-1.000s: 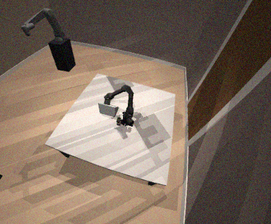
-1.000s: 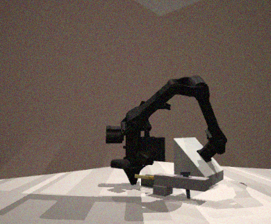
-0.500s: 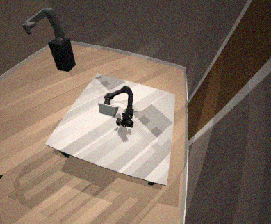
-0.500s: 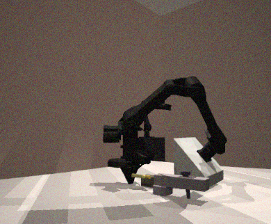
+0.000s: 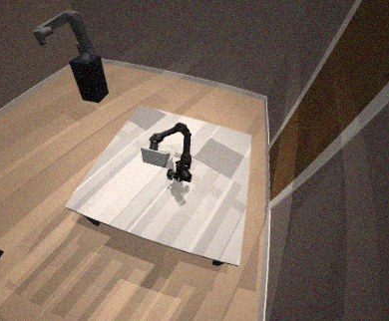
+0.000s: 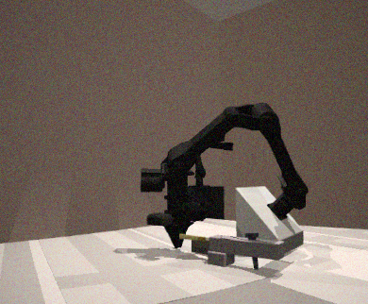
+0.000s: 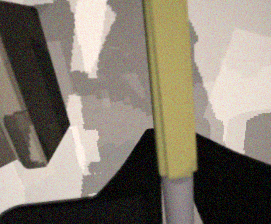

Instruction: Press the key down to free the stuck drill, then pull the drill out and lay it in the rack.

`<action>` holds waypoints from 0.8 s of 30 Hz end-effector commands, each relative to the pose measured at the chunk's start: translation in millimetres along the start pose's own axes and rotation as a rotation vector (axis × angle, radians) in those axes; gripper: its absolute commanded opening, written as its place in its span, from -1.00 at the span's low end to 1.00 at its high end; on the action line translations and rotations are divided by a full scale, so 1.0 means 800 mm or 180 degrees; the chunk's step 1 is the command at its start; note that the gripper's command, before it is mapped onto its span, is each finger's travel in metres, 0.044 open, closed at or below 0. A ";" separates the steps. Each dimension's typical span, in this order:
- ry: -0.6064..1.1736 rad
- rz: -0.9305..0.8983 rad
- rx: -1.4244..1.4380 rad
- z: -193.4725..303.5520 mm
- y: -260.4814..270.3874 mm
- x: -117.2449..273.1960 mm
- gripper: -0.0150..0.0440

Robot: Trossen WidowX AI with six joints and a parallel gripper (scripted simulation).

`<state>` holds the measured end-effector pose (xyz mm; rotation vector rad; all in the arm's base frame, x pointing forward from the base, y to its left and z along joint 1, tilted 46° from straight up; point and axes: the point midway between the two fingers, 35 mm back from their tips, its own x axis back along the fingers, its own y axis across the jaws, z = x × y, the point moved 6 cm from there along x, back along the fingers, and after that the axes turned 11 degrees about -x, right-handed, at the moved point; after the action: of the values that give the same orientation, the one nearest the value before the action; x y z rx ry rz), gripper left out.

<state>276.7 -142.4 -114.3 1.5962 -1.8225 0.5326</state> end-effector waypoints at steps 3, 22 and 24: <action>0.0012 0.0004 0.0013 -0.001 0.000 0.005 -0.49; 0.0012 0.0004 0.0013 -0.003 0.001 0.013 -0.49; 0.0012 0.0004 0.0012 -0.003 0.001 0.014 -0.49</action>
<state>276.5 -146.1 -106.7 1.5961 -1.8223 0.5329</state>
